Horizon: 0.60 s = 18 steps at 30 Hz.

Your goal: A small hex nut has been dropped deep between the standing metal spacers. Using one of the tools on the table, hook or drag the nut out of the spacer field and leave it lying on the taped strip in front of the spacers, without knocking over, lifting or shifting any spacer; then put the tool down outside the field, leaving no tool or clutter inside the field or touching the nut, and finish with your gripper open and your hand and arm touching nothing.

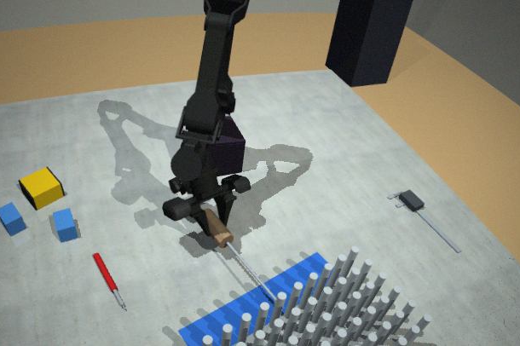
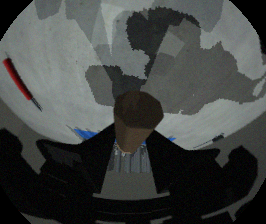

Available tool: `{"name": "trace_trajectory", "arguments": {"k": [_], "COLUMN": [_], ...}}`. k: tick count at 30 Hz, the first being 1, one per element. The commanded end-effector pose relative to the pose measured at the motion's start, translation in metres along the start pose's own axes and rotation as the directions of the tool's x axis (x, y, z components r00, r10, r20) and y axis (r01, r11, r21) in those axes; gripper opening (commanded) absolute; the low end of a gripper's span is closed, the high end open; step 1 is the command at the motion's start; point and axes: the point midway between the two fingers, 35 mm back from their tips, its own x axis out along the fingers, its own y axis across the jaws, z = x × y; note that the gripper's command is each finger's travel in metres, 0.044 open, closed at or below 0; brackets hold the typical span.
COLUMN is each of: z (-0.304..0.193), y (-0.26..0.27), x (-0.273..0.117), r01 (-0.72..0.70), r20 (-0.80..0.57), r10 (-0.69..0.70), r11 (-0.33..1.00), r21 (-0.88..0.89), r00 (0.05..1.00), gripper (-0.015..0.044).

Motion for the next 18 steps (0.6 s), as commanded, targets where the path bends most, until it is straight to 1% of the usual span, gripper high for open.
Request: {"name": "trace_trajectory", "arguments": {"k": [1, 18], "z": [0.010, 0.000], "y": [-0.004, -0.004], "x": [0.009, 0.015], "r01": [-0.001, -0.001], "r20": [-0.001, -0.002], "r10": [0.001, 0.001], "r11": [1.000, 1.000], "r21": [0.003, 0.002], "r00": [1.000, 1.000], "gripper": [0.0000, 0.0000]}}
